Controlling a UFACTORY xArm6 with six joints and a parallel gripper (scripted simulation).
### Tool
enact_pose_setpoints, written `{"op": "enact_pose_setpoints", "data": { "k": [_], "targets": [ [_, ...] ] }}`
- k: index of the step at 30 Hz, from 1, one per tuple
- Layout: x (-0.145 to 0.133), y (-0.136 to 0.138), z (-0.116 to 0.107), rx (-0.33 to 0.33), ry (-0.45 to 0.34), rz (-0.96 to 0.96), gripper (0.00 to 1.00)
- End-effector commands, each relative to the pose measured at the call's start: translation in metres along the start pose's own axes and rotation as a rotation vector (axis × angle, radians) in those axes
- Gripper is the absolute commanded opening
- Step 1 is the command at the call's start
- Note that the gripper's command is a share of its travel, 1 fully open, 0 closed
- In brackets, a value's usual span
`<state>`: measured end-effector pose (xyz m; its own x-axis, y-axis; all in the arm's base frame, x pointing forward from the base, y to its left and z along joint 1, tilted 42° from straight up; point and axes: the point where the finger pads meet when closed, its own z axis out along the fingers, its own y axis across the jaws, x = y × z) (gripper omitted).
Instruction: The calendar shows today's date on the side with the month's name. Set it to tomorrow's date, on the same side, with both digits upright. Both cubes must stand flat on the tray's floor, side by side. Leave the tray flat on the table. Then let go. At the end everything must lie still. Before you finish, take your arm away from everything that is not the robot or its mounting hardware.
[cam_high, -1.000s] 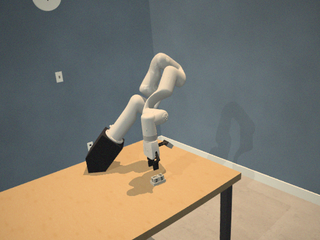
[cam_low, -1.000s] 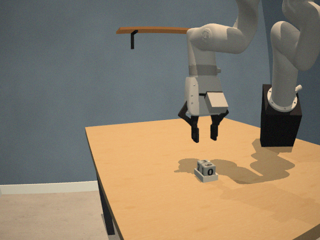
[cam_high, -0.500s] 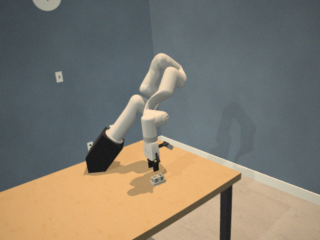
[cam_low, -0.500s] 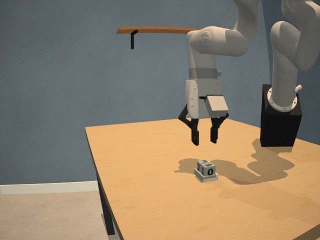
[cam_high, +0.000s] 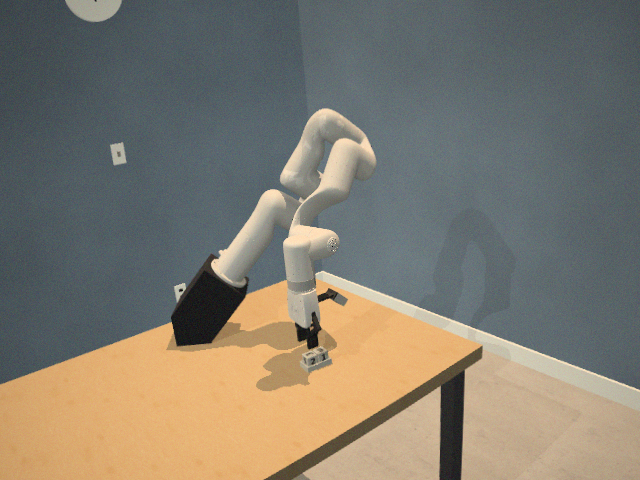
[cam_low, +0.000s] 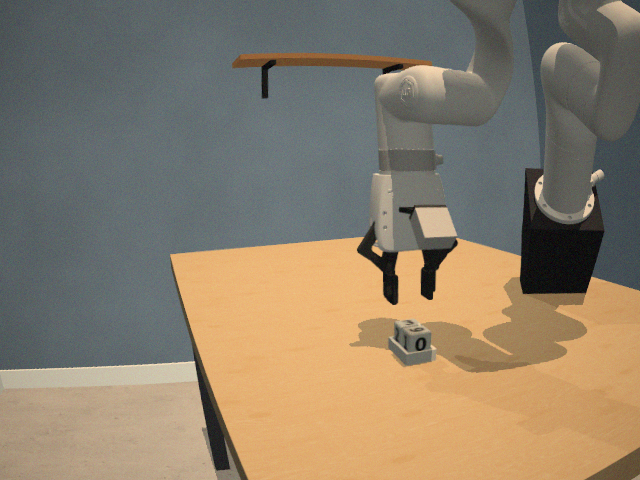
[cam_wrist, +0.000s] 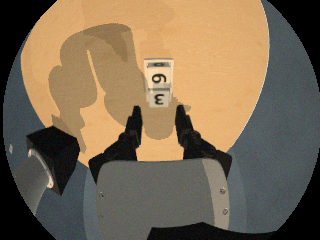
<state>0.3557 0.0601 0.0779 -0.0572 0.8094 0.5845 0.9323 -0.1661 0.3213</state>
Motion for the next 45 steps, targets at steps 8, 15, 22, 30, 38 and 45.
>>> {"op": "enact_pose_setpoints", "data": {
  "k": [8,15,22,30,38,45],
  "targets": [
    [0.0,0.001,0.015,-0.003,0.0,-0.001,0.49],
    [0.0,0.001,0.022,-0.003,0.0,-0.001,0.49],
    [0.0,0.001,0.024,-0.003,0.0,-0.001,0.49],
    [0.0,0.001,0.025,-0.003,0.0,-0.001,0.49],
    [0.0,0.001,0.025,-0.003,0.0,-0.001,0.49],
    [0.0,0.001,0.025,-0.003,0.0,-0.001,0.49]
  ]
}}
